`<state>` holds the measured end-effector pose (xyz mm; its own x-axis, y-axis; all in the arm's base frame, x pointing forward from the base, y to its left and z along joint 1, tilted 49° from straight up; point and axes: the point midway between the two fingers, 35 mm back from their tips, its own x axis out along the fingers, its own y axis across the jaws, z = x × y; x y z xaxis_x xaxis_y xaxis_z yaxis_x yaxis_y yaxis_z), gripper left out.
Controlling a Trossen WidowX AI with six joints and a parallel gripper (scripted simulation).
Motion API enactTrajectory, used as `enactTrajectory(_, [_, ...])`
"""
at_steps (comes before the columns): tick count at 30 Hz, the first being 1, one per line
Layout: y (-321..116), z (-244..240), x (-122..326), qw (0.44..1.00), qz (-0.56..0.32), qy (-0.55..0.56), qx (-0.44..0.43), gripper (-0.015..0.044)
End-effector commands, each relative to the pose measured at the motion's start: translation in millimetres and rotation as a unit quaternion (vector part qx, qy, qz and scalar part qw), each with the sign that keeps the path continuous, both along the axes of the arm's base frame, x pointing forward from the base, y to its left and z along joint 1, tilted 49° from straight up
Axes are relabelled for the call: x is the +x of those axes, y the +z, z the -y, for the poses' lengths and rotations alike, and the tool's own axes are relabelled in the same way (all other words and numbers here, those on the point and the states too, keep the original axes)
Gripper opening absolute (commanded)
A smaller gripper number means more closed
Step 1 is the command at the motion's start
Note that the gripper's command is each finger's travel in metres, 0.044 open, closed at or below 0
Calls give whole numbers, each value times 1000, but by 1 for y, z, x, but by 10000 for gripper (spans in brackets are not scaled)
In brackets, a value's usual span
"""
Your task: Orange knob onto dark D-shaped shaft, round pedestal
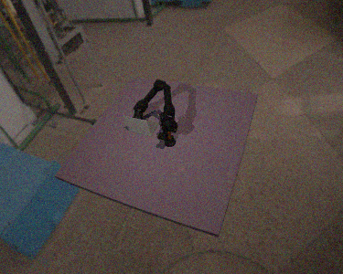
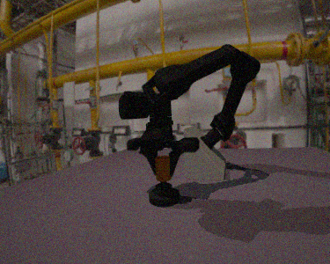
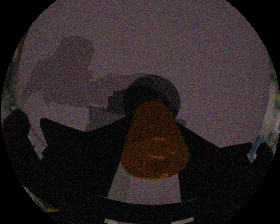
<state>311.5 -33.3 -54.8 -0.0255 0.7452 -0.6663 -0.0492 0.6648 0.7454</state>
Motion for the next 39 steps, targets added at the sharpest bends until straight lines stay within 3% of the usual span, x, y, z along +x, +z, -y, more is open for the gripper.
enactTrajectory(1, [1, 3, 2, 1000, 4, -3, 1, 0])
enactTrajectory(26, [1, 4, 0, 1000, 4, -3, 1, 0])
enactTrajectory(33, [0, 5, 0, 995, 78, 63, 3, 0])
enactTrajectory(39, [-2, 2, 1, 994, 82, 66, 3, 0])
